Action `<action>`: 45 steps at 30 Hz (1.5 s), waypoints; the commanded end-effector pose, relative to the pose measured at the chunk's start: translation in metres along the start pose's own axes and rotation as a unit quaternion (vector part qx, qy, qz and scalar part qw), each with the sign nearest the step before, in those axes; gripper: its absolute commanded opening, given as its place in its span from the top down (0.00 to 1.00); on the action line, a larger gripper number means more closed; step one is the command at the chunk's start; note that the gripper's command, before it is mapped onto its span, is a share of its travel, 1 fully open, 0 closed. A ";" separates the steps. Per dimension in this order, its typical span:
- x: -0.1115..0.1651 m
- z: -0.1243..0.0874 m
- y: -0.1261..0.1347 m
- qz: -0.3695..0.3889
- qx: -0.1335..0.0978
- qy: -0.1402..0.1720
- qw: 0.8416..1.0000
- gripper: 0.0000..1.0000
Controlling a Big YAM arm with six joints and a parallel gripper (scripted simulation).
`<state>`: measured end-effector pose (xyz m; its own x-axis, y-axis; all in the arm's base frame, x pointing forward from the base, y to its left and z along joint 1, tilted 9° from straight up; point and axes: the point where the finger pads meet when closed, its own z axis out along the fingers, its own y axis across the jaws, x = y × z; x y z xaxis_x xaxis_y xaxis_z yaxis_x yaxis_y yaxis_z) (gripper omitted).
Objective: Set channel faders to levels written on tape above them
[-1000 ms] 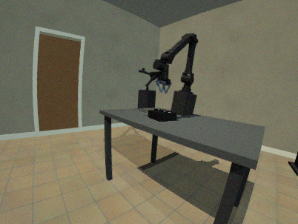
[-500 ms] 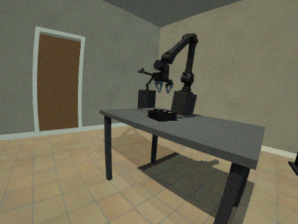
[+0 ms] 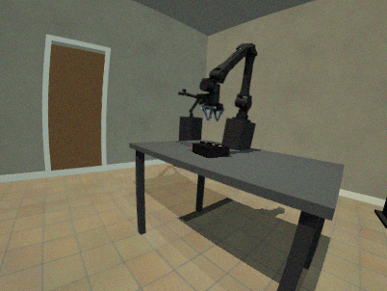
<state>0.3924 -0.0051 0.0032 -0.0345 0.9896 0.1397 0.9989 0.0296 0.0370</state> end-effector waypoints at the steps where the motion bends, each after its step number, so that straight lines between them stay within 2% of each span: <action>1: -0.004 -0.020 0.029 -0.085 -0.022 -0.005 0.996 0.00; 5: -0.007 -0.023 0.032 -0.192 -0.017 -0.008 0.981 0.00; 12: -0.010 -0.034 0.039 -0.359 -0.002 -0.014 0.933 0.00; 14: -0.010 -0.034 0.039 -0.359 -0.002 -0.014 0.933 0.00; 15: -0.011 -0.036 0.040 -0.415 -0.002 -0.016 0.910 0.00; 18: -0.012 -0.042 0.044 -0.478 0.005 -0.017 0.878 0.00; 22: -0.014 -0.050 0.048 -0.559 0.017 -0.016 0.829 0.00; 25: -0.014 -0.062 0.053 -0.617 0.026 -0.017 0.787 0.00; 29: -0.016 -0.068 0.058 -0.688 0.037 -0.016 0.724 0.00; 31: -0.016 -0.068 0.058 -0.688 0.037 -0.016 0.724 0.00; 32: -0.016 -0.064 0.049 -0.731 0.040 -0.016 0.681 0.00; 33: -0.017 -0.077 0.064 -0.746 0.040 -0.020 0.665 0.00; 38: -0.017 -0.094 0.069 -0.818 0.059 -0.013 0.573 0.00; 40: -0.017 -0.079 0.047 -0.843 0.064 -0.004 0.534 0.00; 42: -0.018 -0.098 0.071 -0.867 0.067 -0.008 0.493 0.00; 44: -0.019 -0.103 0.072 -0.888 0.075 0.000 0.453 0.00; 45: -0.019 -0.088 0.052 -0.898 0.078 0.009 0.432 0.00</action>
<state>0.4267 -0.0333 0.0732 -0.8844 -0.4609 0.0739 -0.4593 0.8874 0.0384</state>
